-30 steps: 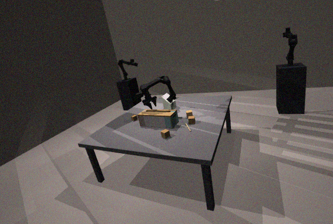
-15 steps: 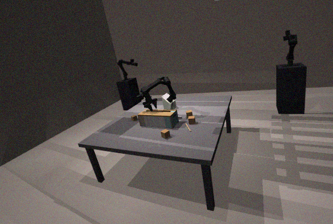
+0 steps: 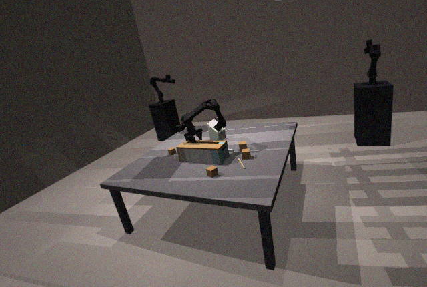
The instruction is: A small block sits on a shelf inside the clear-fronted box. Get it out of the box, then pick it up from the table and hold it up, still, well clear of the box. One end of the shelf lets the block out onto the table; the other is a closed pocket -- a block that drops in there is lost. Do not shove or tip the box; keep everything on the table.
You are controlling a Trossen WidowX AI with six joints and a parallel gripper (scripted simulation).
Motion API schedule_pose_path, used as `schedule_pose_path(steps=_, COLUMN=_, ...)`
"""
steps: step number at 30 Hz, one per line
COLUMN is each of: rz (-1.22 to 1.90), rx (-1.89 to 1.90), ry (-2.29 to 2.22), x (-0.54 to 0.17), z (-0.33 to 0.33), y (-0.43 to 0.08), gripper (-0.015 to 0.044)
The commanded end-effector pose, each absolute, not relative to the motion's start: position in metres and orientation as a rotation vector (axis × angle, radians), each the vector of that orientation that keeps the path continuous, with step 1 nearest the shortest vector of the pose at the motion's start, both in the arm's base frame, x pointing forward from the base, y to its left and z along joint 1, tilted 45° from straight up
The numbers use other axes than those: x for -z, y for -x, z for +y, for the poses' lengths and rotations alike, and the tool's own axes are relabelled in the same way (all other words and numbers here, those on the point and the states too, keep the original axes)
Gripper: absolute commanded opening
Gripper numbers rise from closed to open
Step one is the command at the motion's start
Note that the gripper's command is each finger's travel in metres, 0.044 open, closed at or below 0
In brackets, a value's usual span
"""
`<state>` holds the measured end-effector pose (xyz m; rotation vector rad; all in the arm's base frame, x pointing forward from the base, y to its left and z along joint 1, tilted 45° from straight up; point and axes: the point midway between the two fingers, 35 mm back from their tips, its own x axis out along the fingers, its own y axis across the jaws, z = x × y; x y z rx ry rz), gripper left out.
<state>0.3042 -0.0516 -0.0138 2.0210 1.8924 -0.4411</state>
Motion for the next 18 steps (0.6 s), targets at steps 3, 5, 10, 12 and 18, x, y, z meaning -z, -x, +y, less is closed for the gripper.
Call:
schedule_pose_path(steps=3, rz=1.904, rx=0.45, ry=-2.033, x=0.021, z=-0.041, y=-0.302, gripper=0.04)
schedule_pose_path(steps=5, rz=1.905, rx=0.451, ry=-2.034, x=0.022, z=-0.039, y=-0.302, gripper=0.04)
schedule_pose_path(steps=10, rz=1.896, rx=0.443, ry=-2.024, x=0.017, z=-0.044, y=-0.304, gripper=0.04)
schedule_pose_path(steps=12, rz=1.897, rx=0.443, ry=-2.024, x=0.014, z=-0.04, y=-0.304, gripper=0.04)
schedule_pose_path(steps=18, rz=1.898, rx=0.442, ry=-2.024, x=0.007, z=-0.032, y=-0.304, gripper=0.04)
